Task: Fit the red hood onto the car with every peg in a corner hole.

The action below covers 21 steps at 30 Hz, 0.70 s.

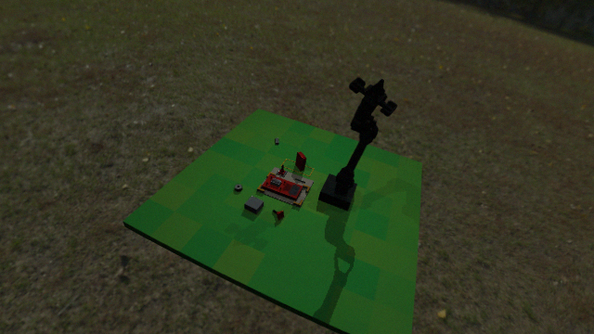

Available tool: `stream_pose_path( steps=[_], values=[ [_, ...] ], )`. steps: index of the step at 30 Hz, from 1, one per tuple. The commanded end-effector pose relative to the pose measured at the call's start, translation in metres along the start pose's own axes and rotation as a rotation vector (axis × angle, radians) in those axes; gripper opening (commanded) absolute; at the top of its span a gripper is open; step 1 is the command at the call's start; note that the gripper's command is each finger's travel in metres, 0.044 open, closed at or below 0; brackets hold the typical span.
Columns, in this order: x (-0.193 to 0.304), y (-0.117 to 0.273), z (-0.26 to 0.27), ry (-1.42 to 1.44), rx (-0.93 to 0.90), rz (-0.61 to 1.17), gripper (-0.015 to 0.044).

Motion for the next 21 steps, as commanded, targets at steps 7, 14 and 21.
stream_pose_path(
  steps=[7,14,21],
  values=[
    [0.106,0.011,-0.035,0.442,0.012,0.415,0.0000],
    [0.165,0.042,-0.076,0.732,-0.027,0.715,0.0000],
    [0.199,0.083,-0.120,0.965,-0.101,0.982,0.0000]
  ],
)
Point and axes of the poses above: the point midway between the two fingers, 35 mm back from their tips, its own y axis back along the fingers, its own z axis across the jaws, x = y × z, the point moved 3 cm from there along y, back along the fingers, and after that the axes turned 1 degree about y, right-handed, at the moved point
